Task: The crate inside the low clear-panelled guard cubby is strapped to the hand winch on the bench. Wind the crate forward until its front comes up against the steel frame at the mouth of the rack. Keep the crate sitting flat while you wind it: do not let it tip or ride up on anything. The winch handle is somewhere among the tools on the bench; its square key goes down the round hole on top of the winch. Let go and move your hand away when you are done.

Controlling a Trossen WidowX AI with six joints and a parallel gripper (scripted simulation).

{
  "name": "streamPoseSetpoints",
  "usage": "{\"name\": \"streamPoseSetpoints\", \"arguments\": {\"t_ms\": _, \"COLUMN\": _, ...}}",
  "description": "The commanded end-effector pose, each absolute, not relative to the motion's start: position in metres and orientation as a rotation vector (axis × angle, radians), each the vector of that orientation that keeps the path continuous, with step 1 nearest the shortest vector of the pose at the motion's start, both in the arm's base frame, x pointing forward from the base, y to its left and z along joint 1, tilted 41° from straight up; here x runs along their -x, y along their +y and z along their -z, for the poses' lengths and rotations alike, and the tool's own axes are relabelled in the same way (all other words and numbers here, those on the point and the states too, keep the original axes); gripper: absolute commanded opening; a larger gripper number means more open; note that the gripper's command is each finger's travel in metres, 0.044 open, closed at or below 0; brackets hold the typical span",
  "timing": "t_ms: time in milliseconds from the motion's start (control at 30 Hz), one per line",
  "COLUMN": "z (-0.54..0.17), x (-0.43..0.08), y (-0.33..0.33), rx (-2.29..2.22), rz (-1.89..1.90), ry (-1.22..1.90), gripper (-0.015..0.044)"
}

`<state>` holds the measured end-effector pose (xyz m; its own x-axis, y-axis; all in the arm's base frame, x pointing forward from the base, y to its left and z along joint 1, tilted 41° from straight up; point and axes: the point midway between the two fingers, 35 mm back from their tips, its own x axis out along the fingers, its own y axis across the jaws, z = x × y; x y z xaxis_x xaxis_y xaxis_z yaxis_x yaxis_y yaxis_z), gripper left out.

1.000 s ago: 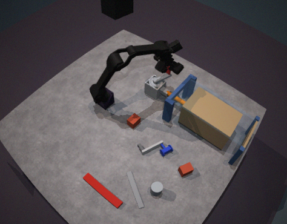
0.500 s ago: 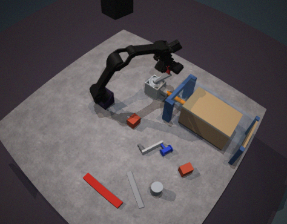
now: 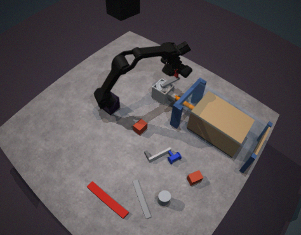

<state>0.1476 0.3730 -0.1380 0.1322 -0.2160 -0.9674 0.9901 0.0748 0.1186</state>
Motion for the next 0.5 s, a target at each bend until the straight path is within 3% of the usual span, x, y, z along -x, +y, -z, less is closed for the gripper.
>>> {"name": "streamPoseSetpoints", "arguments": {"t_ms": 0, "z": 0.142, "x": -0.119, "y": 0.367, "rx": -0.987, "rz": 1.202, "ry": 1.016, "gripper": 0.0}}
{"name": "streamPoseSetpoints", "arguments": {"t_ms": 467, "z": 0.141, "x": -0.103, "y": 0.362, "rx": -0.986, "rz": 1.203, "ry": 1.017, "gripper": 0.0}}
